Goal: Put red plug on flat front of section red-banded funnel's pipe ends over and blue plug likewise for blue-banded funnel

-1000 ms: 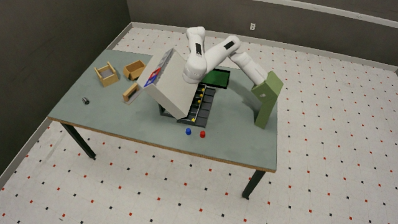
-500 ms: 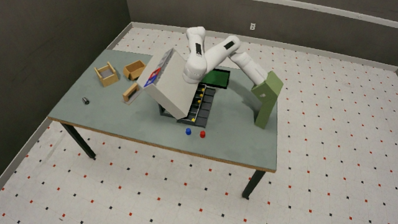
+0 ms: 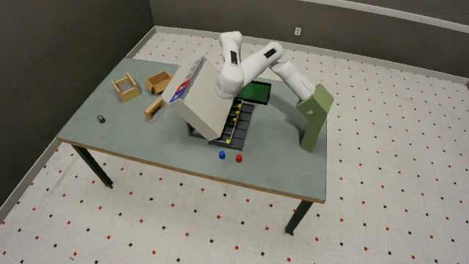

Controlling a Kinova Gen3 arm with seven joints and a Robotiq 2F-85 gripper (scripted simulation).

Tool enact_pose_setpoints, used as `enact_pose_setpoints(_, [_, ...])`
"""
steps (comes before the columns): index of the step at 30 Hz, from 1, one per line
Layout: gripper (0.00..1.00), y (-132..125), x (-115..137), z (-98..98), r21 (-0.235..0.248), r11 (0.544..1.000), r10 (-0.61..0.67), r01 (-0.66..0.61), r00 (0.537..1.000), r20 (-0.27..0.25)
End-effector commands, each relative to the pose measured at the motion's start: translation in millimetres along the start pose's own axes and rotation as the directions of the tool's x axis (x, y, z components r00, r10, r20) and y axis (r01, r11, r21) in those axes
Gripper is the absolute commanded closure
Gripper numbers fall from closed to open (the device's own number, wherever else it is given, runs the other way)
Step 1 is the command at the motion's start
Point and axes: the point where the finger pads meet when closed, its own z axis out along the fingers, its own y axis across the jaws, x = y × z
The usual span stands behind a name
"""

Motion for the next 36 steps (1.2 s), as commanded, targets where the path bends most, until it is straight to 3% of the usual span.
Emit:
enact_pose_setpoints(1, [0.3,0,0,-0.2,0.001,1.0,0.0,0.0,1.0,-0.001])
enact_pose_setpoints(18, [0.3,0,0,-0.2,0.001,1.0,0.0,0.0,1.0,-0.001])
enact_pose_setpoints(19, [0.3,-59,2,39.6,0.053,0.999,0.003,0.003,0.993,-0.117])
enact_pose_setpoints(23, [0.3,-68,2,44.4,0.053,0.999,0.003,0.003,0.993,-0.117])
enact_pose_setpoints(31, [0.3,-121,1,81.9,0.053,0.999,0.003,0.003,0.993,-0.117])
enact_pose_setpoints(35, [0.3,-124,1,84.8,0.053,0.999,0.003,0.003,0.993,-0.117])
enact_pose_setpoints(36, [0.3,-135,2,92.6,0.059,0.998,0.004,0.004,0.992,-0.128])
